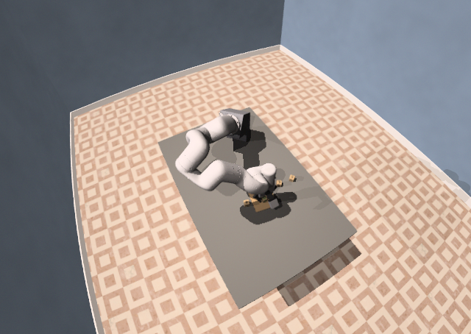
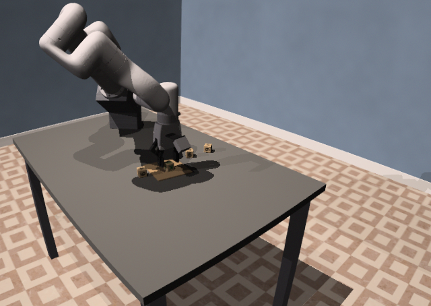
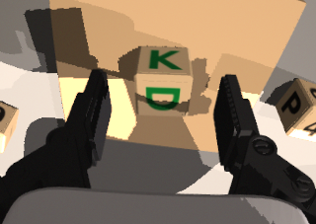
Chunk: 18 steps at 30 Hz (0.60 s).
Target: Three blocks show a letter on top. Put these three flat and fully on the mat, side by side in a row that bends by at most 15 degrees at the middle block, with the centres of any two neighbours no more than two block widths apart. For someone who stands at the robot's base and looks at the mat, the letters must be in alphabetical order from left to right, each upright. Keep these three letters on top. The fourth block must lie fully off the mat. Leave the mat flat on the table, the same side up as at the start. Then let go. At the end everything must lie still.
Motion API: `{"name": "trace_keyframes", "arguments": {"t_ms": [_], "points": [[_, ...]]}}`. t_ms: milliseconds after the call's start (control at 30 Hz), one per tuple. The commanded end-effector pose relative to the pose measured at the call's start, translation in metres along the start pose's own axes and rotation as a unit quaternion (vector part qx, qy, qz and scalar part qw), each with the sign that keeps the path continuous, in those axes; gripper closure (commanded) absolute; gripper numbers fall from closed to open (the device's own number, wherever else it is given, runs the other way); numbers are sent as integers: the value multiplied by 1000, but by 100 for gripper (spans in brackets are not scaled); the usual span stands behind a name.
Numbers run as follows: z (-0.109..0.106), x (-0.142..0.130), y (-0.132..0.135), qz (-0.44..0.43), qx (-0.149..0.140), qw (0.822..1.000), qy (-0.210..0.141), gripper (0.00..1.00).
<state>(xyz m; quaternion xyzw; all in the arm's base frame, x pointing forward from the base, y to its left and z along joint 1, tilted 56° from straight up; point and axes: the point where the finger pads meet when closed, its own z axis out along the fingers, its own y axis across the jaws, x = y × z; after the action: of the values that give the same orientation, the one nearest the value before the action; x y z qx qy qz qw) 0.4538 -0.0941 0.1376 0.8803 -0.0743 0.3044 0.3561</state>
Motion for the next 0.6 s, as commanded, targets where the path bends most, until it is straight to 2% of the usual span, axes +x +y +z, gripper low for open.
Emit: {"name": "trace_keyframes", "arguments": {"t_ms": [0, 567], "points": [[7, 1, -1, 0, 1, 1000, 2, 31], [18, 1, -1, 0, 1, 1000, 2, 31]]}}
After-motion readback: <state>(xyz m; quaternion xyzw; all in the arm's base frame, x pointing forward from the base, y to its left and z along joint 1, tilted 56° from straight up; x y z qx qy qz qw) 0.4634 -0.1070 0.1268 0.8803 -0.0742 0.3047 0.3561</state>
